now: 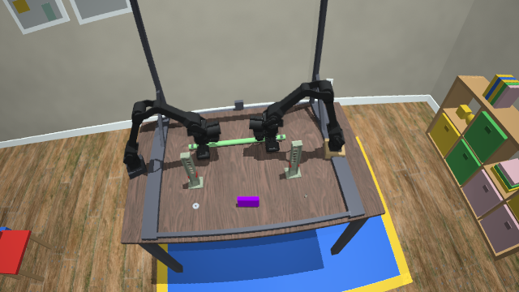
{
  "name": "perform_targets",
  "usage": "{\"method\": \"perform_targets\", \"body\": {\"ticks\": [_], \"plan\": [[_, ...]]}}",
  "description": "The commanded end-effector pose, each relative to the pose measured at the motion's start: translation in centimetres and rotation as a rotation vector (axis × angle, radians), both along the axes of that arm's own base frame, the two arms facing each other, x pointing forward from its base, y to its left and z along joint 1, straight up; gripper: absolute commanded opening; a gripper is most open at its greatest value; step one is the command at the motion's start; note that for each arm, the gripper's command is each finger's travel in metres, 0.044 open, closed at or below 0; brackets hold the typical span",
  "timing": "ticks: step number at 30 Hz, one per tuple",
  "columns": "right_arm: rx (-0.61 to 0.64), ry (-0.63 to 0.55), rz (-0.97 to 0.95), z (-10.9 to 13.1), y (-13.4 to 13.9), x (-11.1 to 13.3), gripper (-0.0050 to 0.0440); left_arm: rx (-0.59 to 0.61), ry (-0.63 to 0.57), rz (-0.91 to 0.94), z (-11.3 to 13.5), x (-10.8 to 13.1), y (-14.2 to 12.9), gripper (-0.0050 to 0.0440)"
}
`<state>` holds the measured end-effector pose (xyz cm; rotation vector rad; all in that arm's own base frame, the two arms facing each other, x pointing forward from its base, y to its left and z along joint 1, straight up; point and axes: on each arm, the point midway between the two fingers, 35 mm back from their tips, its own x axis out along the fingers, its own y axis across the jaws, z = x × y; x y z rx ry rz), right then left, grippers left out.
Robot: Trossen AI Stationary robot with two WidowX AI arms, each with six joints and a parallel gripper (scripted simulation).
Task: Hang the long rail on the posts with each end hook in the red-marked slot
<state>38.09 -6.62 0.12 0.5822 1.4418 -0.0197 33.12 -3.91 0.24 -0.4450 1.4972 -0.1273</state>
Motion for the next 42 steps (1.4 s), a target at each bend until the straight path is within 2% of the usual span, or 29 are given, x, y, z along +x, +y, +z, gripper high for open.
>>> {"method": "perform_targets", "body": {"ticks": [1,7,8,14,19,21,22,24,25,30,36,39,42], "plan": [[-0.003,-0.015,0.001,0.5,-0.1,0.2,0.0264,-0.004,-0.02,-0.003,0.3,0.3,0.0,-0.005],[-0.003,-0.015,0.001,0.5,-0.1,0.2,0.0267,-0.004,-0.02,-0.003,0.3,0.3,0.0,-0.005],[-0.002,0.001,0.001,0.0,-0.3,0.0,0.0291,-0.004,-0.02,-0.003,0.3,0.3,0.0,-0.005],[-0.013,-0.039,0.001,4.6,-1.5,0.0,0.0435,-0.004,-0.02,-0.003,0.3,0.3,0.0,-0.005],[-0.012,-0.039,0.001,7.1,-2.4,-0.5,0.044,-0.004,-0.02,-0.003,0.3,0.3,0.0,-0.005],[-0.019,-0.034,0.0,7.1,-2.3,-0.5,0.0392,-0.004,-0.02,-0.003,0.3,0.3,0.0,-0.005],[-0.02,0.002,0.004,5.9,-2.0,-0.5,0.0368,-0.004,-0.02,-0.003,0.3,0.3,0.0,-0.005],[-0.02,0.002,0.004,5.9,-2.0,-0.5,0.0368,-0.004,-0.02,-0.003,0.3,0.3,0.0,-0.005],[-0.032,0.013,0.0,5.8,-1.9,-0.4,0.0344,-0.004,-0.02,-0.003,0.3,0.3,0.0,-0.005],[-0.205,0.109,0.008,5.1,-0.3,0.3,0.0225,-0.004,-0.02,-0.003,0.3,0.3,0.0,-0.005],[-0.482,0.2,0.011,4.5,1.8,1.2,0.0225,-0.004,-0.02,-0.003,0.3,0.3,0.0,-0.005],[-0.561,0.229,-0.007,4.2,2.5,1.3,0.0225,-0.004,-0.02,-0.003,0.3,0.3,0.0,-0.005],[-0.576,0.234,-0.011,4.1,2.6,1.3,0.0225,-0.004,-0.02,-0.003,0.3,0.3,0.0,-0.005]]}}
